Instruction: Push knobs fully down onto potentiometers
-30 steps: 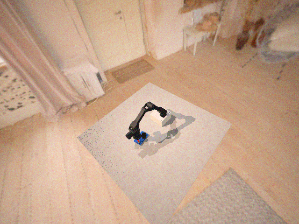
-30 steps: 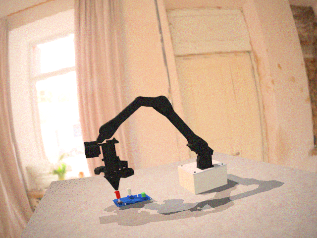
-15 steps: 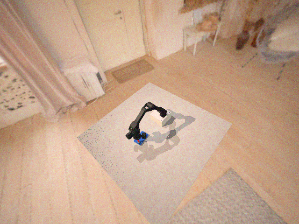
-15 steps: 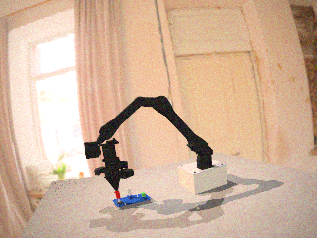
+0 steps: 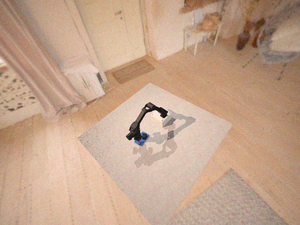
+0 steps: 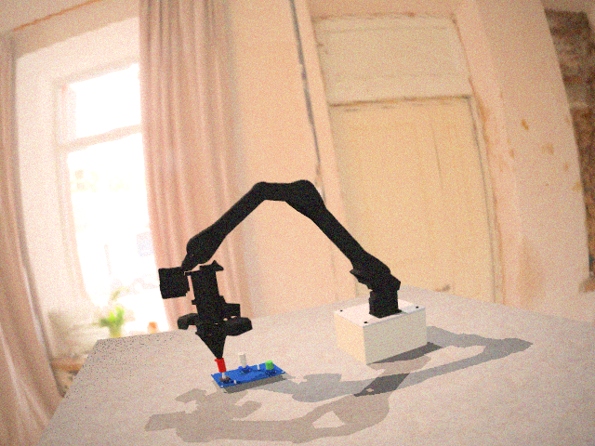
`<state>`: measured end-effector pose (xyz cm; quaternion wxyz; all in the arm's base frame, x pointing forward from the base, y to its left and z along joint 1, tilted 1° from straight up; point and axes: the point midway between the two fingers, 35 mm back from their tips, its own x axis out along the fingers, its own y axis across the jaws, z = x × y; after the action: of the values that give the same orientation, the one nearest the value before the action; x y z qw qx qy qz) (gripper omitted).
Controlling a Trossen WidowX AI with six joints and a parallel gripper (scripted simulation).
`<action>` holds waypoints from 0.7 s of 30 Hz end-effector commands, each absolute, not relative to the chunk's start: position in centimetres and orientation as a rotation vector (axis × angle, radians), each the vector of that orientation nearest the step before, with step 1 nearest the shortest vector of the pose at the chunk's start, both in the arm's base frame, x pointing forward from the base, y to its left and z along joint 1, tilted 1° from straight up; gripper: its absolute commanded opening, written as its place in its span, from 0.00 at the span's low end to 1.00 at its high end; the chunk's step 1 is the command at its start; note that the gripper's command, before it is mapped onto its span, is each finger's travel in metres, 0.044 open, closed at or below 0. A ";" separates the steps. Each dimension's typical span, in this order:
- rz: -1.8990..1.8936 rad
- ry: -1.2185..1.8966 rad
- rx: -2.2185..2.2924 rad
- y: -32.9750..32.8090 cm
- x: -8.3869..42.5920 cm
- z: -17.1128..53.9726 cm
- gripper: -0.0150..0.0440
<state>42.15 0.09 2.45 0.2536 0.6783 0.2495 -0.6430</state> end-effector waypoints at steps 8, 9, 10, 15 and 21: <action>-1.751 0.679 1.847 0.1 42.1 2.5 0.25; -1.751 0.679 1.847 0.1 42.1 2.5 0.25; -1.751 0.679 1.847 0.1 42.1 2.5 0.25; -1.751 0.679 1.847 0.1 42.1 2.4 0.25; -1.751 0.679 1.847 0.1 42.2 2.0 0.25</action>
<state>42.14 0.09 2.40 0.2535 0.6783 0.2495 -0.6430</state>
